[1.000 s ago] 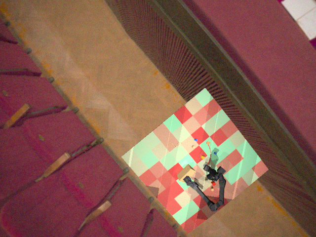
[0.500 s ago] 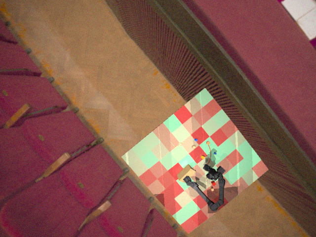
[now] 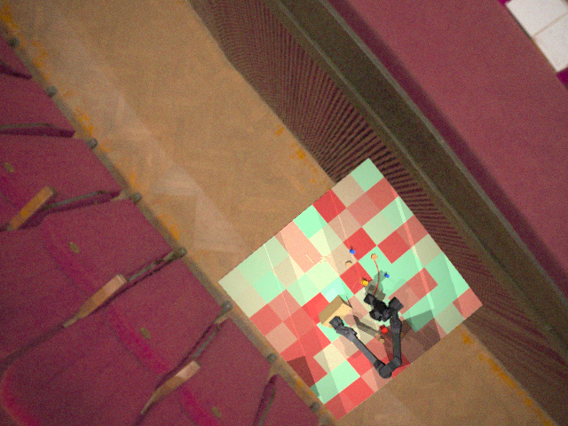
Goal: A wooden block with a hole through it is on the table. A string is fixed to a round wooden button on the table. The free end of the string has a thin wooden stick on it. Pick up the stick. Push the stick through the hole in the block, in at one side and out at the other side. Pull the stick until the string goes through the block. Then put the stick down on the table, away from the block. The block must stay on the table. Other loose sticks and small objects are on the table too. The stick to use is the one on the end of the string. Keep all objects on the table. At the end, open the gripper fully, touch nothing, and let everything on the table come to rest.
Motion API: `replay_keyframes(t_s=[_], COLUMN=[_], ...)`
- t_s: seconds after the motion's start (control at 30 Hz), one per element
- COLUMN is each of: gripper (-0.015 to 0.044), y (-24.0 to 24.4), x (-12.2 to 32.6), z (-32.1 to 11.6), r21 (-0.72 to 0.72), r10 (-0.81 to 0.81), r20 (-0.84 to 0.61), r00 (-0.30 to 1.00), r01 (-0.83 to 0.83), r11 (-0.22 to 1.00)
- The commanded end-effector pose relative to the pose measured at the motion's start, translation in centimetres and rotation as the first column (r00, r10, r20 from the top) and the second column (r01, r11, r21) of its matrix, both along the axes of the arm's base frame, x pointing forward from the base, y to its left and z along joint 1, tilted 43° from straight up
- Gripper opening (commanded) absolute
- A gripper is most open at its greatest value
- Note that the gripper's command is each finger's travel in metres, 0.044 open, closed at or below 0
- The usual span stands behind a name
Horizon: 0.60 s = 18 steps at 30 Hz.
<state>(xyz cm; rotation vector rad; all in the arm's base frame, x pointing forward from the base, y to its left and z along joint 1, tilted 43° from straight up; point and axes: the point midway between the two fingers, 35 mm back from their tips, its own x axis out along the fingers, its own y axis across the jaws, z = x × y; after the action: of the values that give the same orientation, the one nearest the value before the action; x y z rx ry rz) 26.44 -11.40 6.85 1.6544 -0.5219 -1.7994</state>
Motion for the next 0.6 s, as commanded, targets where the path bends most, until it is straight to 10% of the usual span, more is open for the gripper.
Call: replay_keyframes(t_s=[0.0, 0.57], gripper=[0.0123, 0.0071], y=[-0.5, -1.6], x=[-0.2, -0.2], z=[-0.5, -1.6], r21=[-0.004, -0.003], r10=[0.004, 0.0], r20=[-0.007, -0.002], r00=[1.0, 1.0], r01=[-0.004, 0.0], r11=[1.0, 1.0])
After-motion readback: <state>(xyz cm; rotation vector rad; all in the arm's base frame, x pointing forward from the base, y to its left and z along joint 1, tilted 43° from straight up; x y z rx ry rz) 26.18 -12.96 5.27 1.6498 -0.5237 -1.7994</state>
